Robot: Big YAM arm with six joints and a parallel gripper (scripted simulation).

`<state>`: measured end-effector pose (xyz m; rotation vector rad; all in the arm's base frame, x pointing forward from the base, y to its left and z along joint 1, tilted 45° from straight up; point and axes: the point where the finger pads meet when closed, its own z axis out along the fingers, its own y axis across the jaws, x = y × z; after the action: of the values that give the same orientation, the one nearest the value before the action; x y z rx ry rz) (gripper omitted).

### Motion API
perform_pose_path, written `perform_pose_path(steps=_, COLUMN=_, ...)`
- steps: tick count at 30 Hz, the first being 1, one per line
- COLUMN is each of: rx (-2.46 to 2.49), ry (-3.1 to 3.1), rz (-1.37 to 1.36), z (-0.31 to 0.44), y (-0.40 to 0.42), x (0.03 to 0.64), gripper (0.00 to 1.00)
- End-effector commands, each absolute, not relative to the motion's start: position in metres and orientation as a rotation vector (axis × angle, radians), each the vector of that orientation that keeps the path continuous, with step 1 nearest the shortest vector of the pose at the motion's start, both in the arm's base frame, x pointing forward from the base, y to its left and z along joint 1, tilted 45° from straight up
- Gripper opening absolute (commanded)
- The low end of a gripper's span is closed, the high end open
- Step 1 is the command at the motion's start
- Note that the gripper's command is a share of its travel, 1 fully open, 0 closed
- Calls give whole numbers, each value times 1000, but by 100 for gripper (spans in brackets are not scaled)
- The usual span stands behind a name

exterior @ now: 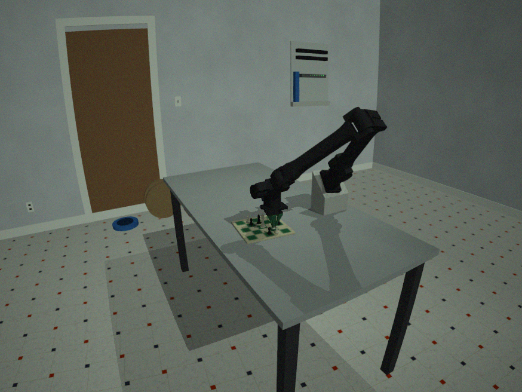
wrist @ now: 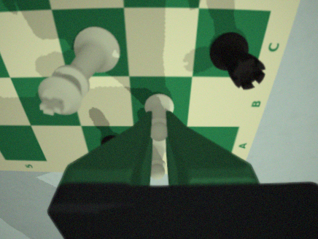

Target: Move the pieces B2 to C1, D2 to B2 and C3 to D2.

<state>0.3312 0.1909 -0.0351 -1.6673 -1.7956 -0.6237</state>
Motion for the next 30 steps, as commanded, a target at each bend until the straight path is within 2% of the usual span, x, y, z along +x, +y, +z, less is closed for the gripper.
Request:
perform_pose_path(steps=1, rx=-1663, ry=-1798, rz=-616, z=-39, y=196, x=330, gripper=6)
perform_pose_path(steps=2, rx=-1663, ry=-1798, rz=-616, z=-39, y=196, x=330, gripper=6)
perform_pose_path(steps=3, rx=-1663, ry=-1798, rz=-616, z=-39, y=196, x=330, gripper=12)
perform_pose_path(steps=5, rx=-1663, ry=-1798, rz=-616, z=-39, y=196, x=330, gripper=12)
perform_pose_path(steps=6, rx=-1663, ry=-1798, rz=-616, z=-39, y=196, x=330, gripper=19)
perform_pose_path(steps=8, rx=-1663, ry=-1799, rz=-616, z=-39, y=196, x=330, gripper=19)
perform_pose_path(steps=9, rx=-1663, ry=-1799, rz=-616, z=-39, y=196, x=330, gripper=25)
perform_pose_path(steps=11, rx=-1663, ry=-1799, rz=-616, z=-39, y=196, x=330, gripper=25)
perform_pose_path(steps=12, rx=-1663, ry=-1799, rz=-616, z=-39, y=196, x=330, gripper=32)
perform_pose_path(steps=26, rx=-1655, ry=-1809, rz=-623, z=-33, y=193, x=332, gripper=32)
perform_pose_path(steps=30, rx=-1675, ry=-1812, rz=-677, z=-15, y=179, x=351, gripper=32)
